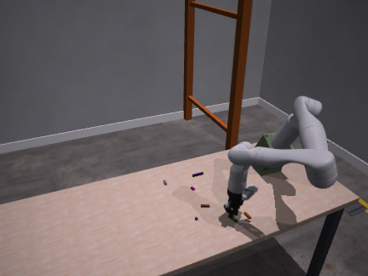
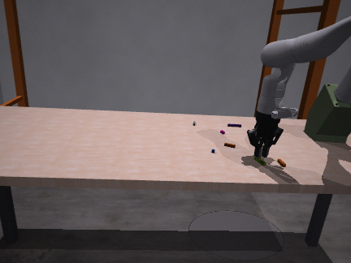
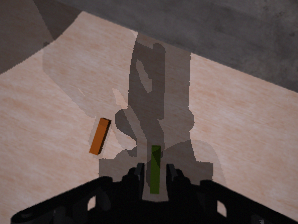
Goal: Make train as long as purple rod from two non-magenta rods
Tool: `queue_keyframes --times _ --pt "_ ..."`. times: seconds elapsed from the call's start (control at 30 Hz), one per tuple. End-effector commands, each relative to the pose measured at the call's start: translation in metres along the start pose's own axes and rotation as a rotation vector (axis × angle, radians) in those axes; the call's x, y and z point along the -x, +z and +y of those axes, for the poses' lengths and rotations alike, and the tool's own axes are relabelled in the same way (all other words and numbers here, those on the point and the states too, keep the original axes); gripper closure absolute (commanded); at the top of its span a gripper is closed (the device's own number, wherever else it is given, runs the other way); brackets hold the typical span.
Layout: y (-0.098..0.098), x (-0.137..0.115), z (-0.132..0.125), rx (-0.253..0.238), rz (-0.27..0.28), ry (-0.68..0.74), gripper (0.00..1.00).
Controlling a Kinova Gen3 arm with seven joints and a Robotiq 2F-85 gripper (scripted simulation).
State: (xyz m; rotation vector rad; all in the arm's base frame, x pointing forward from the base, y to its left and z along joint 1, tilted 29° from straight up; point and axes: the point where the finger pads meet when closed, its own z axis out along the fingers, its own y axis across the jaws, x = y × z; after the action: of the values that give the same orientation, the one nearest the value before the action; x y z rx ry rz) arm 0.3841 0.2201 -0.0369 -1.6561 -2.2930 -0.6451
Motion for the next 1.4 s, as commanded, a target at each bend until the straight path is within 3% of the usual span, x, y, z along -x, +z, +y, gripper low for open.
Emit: queue_keyframes --times 0.0,0.87,1.37 --pt "0.0 0.0 0.003 0.005 -0.003 0.005 0.76" --pt "0.001 0.0 0.003 0.005 -0.003 0.005 0.76" --pt "0.011 0.0 0.003 0.005 -0.002 0.005 0.76"
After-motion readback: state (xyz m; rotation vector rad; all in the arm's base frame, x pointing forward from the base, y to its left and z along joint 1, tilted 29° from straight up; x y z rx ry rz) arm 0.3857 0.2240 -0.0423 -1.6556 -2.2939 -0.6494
